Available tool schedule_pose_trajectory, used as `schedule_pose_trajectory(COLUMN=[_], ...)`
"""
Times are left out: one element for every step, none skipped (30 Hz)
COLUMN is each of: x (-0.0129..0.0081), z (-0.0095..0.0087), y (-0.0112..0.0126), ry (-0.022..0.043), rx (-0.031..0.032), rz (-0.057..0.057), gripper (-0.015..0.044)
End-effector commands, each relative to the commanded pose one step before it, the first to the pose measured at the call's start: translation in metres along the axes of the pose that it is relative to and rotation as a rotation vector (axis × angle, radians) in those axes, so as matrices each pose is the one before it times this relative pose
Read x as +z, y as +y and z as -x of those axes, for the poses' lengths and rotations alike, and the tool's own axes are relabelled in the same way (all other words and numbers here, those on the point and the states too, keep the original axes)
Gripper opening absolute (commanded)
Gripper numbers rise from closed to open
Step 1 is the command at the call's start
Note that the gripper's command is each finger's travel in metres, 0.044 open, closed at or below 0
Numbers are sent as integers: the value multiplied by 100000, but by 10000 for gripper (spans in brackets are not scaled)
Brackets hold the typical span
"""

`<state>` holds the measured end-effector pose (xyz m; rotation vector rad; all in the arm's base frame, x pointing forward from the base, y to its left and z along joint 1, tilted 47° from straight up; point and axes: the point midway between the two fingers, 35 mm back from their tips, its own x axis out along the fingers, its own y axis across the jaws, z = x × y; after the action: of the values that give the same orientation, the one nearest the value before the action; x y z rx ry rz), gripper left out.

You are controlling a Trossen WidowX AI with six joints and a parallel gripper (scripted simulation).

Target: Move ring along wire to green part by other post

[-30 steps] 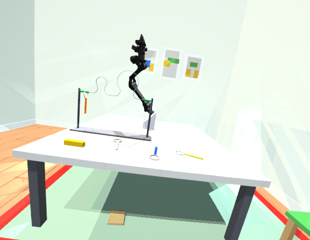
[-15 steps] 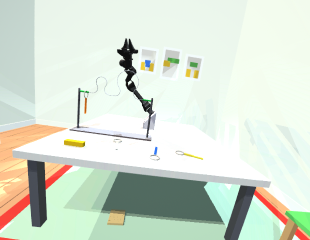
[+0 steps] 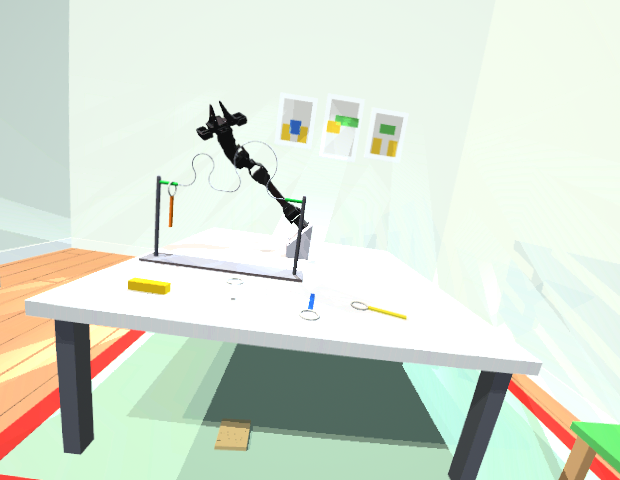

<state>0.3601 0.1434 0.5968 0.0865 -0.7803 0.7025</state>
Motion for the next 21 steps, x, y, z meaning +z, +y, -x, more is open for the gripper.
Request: schedule_pose_trajectory(x=[924, 149, 118, 13, -74, -104, -118, -132, -146, -160, -174, -187, -195, -242, -272, -294, -315, -335, -355, -390, -447], z=[1852, 413, 412, 405, 394, 392, 393, 393, 394, 395, 396, 396, 344, 390, 351, 298, 291, 299, 307, 310, 306], y=[-4201, -1052, -1039, -978, -917, -901, -899, -898, -896, -894, -892, -890, -844, -949, -891, -802, -775, -767, -758, -742, -714], ry=[3809, 977, 1038, 1252, 1407, 1455, 1474, 1494, 1514, 1535, 1555, 1576, 1508, 1740, 1693, 1579, 1569, 1595, 1620, 1651, 1688], rx=[-9902, -2344, -2316, -2158, -2002, -1959, -1955, -1952, -1947, -1943, -1938, -1932, -1525, -1665, -1345, -934, -822, -795, -768, -691, -542], rz=[9799, 2312, 2362, 2552, 2658, 2663, 2644, 2625, 2606, 2587, 2567, 2548, 3018, 3444, 3542, 3586, 3565, 3532, 3499, 3441, 3342], gripper=[160, 160, 160, 160, 160, 160, 160, 160, 160, 160, 160, 160, 160, 160, 160, 160, 160, 160, 160, 160, 160])
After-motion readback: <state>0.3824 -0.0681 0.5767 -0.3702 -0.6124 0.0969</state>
